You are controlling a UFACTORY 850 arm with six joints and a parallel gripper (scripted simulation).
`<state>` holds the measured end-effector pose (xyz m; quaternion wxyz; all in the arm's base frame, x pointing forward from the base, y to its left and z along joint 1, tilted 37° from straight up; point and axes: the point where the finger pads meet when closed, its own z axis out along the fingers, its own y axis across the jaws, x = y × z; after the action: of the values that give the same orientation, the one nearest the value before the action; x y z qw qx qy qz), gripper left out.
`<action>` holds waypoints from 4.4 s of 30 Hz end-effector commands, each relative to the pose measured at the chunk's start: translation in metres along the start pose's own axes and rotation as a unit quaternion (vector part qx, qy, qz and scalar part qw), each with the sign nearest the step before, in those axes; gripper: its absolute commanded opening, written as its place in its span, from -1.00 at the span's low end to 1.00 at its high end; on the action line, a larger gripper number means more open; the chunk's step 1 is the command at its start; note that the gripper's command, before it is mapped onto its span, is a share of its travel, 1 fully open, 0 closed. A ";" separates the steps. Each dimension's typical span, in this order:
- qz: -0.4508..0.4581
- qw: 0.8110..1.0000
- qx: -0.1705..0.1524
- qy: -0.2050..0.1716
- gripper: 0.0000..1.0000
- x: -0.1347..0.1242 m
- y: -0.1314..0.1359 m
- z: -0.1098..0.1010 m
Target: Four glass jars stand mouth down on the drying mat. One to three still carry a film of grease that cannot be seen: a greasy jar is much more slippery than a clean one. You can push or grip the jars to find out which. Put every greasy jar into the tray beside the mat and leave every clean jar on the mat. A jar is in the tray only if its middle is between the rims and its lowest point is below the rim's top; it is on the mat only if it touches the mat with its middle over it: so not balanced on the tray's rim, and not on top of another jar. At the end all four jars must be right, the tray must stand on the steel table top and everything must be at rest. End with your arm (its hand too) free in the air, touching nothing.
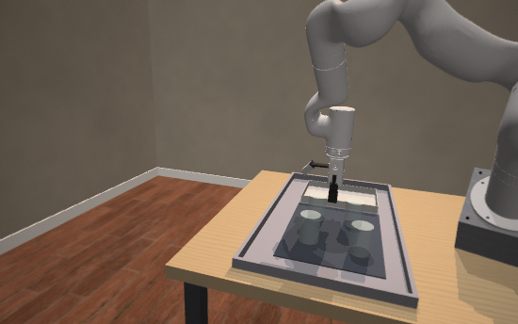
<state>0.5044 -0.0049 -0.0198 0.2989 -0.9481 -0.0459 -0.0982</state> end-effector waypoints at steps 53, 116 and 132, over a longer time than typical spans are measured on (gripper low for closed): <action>0.000 1.000 0.000 0.001 -1.00 0.007 0.000 -0.002; 0.000 1.000 0.000 0.001 -1.00 0.015 0.000 -0.008; 0.000 1.000 0.000 0.001 -1.00 -0.003 0.000 -0.003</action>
<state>0.5084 -0.0075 -0.0149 0.2990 -0.9481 -0.0460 -0.0977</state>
